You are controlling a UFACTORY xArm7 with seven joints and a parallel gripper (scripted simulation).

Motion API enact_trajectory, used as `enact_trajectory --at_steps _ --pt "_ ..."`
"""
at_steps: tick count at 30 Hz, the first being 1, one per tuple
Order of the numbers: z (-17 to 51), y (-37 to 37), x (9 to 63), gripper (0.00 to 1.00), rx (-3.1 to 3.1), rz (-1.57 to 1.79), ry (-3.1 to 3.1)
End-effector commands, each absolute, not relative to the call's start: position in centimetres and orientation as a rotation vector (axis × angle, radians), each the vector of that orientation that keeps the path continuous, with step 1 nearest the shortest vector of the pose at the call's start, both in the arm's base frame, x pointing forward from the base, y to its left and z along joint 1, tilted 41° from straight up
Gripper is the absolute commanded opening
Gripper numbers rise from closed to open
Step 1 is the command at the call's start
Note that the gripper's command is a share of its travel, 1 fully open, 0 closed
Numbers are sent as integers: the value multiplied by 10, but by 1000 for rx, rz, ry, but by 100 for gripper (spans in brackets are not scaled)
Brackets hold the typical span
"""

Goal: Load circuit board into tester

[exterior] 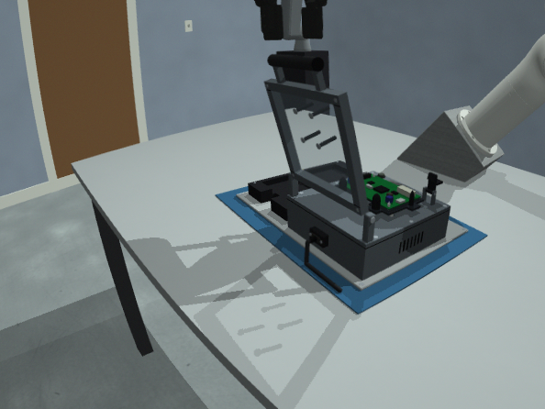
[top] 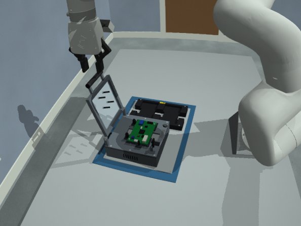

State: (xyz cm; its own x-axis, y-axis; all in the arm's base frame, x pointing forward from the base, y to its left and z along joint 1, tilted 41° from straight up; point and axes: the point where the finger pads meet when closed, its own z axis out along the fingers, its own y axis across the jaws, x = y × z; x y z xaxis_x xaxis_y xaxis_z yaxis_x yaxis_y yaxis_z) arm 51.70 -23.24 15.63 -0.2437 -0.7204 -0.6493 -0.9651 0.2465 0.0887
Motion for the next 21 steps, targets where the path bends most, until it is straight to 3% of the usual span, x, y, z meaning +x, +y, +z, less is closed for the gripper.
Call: enact_trajectory --at_steps 1,21 --pt "158 -234 517 51 -1530 663 2043" --pt "149 -227 518 51 -1530 663 2043"
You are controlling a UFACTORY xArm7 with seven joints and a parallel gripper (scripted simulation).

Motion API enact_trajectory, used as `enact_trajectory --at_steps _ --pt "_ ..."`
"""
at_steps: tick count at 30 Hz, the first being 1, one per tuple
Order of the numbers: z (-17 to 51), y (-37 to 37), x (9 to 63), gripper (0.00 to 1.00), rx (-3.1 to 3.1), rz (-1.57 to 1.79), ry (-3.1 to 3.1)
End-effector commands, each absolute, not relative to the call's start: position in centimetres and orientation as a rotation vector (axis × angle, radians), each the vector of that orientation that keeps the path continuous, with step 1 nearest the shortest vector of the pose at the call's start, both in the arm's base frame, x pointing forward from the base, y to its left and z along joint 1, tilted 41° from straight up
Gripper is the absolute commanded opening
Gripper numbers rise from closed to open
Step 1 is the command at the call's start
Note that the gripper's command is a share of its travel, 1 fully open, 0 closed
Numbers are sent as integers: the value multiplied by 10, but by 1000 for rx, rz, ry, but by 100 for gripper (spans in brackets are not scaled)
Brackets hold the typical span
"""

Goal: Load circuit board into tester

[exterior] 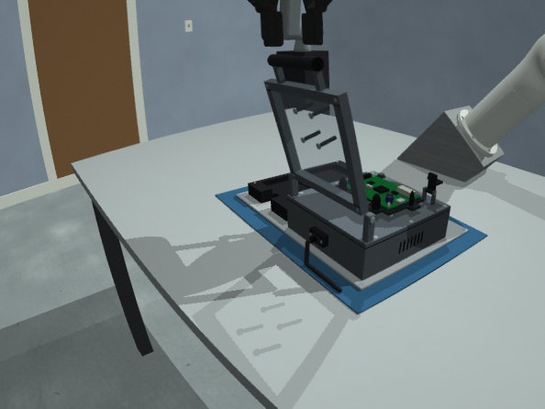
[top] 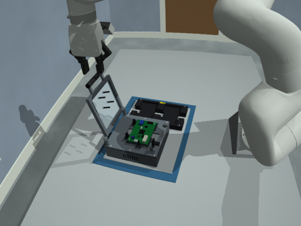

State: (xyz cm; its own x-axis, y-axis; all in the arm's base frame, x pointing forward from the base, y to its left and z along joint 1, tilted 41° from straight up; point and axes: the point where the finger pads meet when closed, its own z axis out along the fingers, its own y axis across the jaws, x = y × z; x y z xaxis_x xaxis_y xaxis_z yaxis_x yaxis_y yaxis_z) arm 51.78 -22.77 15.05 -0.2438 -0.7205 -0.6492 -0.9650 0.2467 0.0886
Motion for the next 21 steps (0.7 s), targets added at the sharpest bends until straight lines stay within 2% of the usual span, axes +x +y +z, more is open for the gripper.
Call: enact_trajectory --at_steps 1,21 --pt "148 -226 519 51 -1530 663 2043" --pt "129 -211 521 51 -1530 663 2043"
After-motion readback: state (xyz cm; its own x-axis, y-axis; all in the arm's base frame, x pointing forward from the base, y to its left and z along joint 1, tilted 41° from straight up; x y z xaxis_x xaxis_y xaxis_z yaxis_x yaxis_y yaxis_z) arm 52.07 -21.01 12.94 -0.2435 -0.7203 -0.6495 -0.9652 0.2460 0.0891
